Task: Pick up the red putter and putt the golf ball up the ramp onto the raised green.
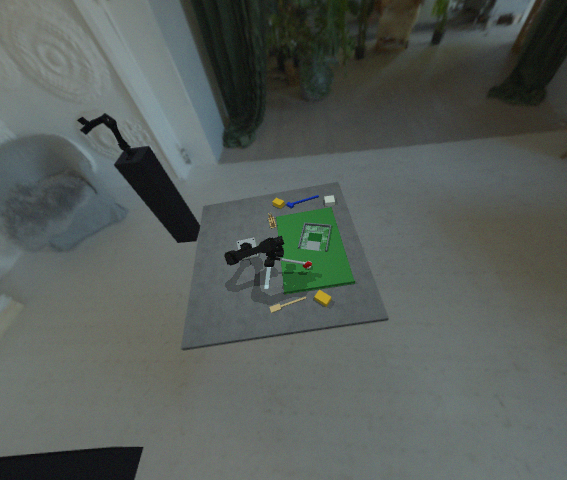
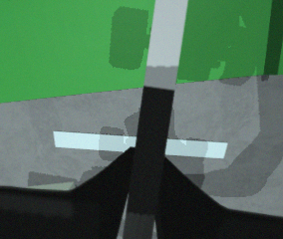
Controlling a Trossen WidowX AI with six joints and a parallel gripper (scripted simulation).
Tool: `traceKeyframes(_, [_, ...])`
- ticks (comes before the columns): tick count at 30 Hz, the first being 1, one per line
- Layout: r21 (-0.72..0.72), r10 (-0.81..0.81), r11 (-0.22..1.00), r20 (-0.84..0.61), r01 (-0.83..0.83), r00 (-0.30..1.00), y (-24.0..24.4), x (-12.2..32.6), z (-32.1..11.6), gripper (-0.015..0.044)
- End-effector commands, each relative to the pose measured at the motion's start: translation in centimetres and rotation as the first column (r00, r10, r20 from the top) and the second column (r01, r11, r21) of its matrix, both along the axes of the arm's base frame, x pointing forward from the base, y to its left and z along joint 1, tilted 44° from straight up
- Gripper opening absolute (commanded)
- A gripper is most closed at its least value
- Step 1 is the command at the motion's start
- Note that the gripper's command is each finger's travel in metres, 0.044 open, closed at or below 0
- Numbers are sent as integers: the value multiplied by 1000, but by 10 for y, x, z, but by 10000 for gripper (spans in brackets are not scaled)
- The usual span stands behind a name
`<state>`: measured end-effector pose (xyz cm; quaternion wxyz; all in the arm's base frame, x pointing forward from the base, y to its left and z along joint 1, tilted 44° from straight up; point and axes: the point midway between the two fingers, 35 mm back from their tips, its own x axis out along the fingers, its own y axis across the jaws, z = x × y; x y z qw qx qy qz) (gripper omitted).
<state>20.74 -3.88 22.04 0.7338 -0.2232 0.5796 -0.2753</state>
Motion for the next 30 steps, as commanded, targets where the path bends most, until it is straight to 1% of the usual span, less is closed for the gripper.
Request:
traceKeyframes(1, [-2, -27, 1000, 21, 27, 999, -7, 2, -6, 0])
traceKeyframes(8, [4, -91, 996, 54, 91, 994, -25, 6, -24, 0])
traceKeyframes(30, [3, -92, 996, 56, 92, 994, -45, 10, -45, 0])
